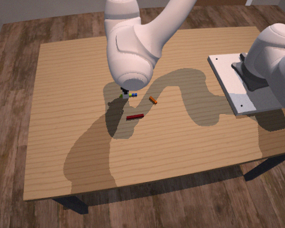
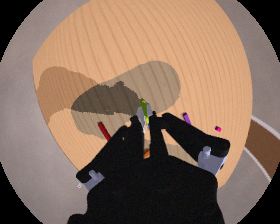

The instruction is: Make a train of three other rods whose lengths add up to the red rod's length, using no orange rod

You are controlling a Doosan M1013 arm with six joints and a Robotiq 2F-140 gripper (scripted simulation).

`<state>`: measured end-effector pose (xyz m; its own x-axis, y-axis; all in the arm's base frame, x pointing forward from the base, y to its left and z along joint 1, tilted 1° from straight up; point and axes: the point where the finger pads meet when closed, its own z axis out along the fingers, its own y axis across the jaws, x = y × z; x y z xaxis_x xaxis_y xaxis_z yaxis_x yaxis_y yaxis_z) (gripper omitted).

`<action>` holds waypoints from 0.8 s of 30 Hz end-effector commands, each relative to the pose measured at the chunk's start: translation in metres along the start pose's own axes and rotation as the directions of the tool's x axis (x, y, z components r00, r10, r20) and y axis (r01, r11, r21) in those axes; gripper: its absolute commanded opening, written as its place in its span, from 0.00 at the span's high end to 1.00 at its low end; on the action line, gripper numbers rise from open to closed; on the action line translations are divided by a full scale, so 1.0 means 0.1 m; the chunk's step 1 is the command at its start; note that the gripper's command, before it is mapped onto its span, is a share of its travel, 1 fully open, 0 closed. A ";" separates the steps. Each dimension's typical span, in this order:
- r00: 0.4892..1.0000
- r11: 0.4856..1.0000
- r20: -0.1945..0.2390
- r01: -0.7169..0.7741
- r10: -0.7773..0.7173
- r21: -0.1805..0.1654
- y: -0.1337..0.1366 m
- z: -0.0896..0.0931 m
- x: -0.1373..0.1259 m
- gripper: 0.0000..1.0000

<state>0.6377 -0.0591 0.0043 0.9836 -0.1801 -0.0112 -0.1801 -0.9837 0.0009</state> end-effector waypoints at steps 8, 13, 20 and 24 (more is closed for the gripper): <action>1.000 1.000 0.000 0.000 0.000 0.000 0.00 0.00 0.00 0.88; 1.000 1.000 0.000 0.000 0.000 0.000 0.00 0.00 0.00 0.85; 1.000 1.000 0.000 0.000 0.000 0.000 0.00 -0.01 0.00 0.85; 1.000 1.000 0.000 0.000 0.000 0.000 0.00 -0.05 0.00 0.85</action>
<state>0.6377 -0.0591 0.0078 0.9836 -0.1801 -0.0111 -0.1801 -0.9836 0.0009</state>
